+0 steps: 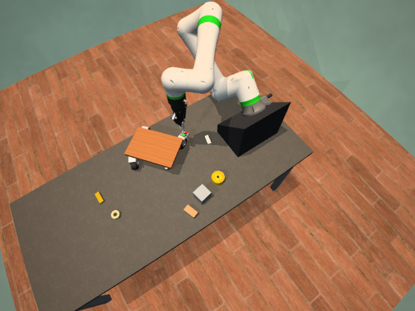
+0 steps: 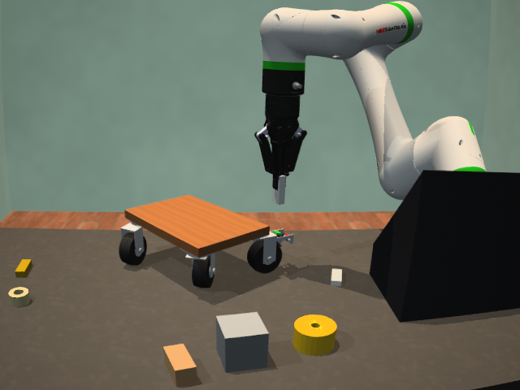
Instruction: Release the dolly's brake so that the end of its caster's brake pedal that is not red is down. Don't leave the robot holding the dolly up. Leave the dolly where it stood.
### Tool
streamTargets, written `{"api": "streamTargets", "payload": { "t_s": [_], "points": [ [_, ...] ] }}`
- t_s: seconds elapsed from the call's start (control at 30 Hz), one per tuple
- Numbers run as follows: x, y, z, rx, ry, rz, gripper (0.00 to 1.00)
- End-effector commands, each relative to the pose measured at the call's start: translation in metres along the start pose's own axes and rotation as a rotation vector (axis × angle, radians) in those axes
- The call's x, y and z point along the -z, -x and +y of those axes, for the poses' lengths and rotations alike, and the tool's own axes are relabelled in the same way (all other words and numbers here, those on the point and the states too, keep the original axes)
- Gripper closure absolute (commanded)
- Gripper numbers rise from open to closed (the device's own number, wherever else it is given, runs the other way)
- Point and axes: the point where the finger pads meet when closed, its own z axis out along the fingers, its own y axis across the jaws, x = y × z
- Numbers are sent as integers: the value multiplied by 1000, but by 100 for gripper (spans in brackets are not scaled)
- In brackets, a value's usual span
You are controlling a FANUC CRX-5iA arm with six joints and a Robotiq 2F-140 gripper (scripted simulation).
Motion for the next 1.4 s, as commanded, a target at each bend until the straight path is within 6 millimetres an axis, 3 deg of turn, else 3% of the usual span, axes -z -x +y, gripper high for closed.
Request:
{"api": "streamTargets", "payload": {
  "t_s": [0.0, 0.63, 1.37],
  "points": [
    [0, 0, 0, 0, 0, 0, 100],
    [-9, 0, 0, 0, 1, -6, 100],
    [-49, 2, -1, 0, 1, -6, 100]
  ]
}}
